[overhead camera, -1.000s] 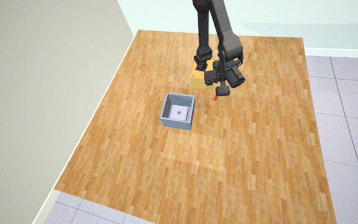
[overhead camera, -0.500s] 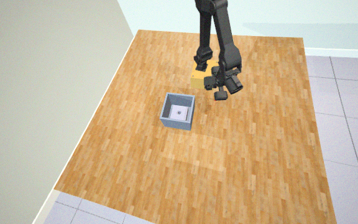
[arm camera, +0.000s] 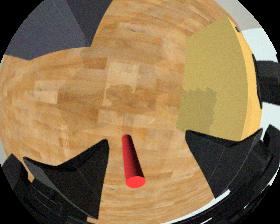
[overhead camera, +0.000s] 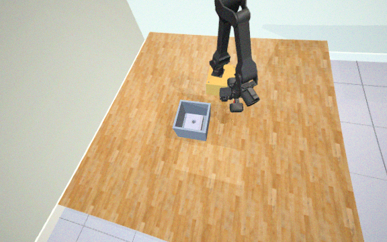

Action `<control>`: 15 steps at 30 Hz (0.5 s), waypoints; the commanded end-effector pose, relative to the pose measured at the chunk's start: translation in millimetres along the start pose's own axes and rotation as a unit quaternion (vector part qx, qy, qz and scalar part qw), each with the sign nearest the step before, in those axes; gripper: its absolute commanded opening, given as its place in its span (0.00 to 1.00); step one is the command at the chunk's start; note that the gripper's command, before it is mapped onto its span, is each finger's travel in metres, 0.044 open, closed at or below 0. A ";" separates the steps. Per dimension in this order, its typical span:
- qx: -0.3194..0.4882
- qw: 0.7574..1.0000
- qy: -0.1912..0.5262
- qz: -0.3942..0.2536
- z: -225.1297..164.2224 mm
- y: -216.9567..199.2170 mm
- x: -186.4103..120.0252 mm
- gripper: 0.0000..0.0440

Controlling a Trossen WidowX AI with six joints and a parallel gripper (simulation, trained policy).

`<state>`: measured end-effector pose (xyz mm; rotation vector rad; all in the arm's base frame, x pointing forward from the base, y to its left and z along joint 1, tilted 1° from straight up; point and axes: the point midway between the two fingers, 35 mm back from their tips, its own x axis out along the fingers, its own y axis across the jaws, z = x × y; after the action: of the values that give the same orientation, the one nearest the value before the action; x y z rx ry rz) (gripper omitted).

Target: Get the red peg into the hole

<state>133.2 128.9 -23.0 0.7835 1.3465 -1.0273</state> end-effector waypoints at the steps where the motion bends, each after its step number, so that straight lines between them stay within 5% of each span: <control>1: 0.002 1.000 -0.002 0.003 -1.4 1.9 7.7 0.70; 15: -0.029 0.999 0.012 0.027 -16.1 21.4 20.5 0.00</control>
<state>138.4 141.4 -45.1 0.7701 1.3671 -0.9730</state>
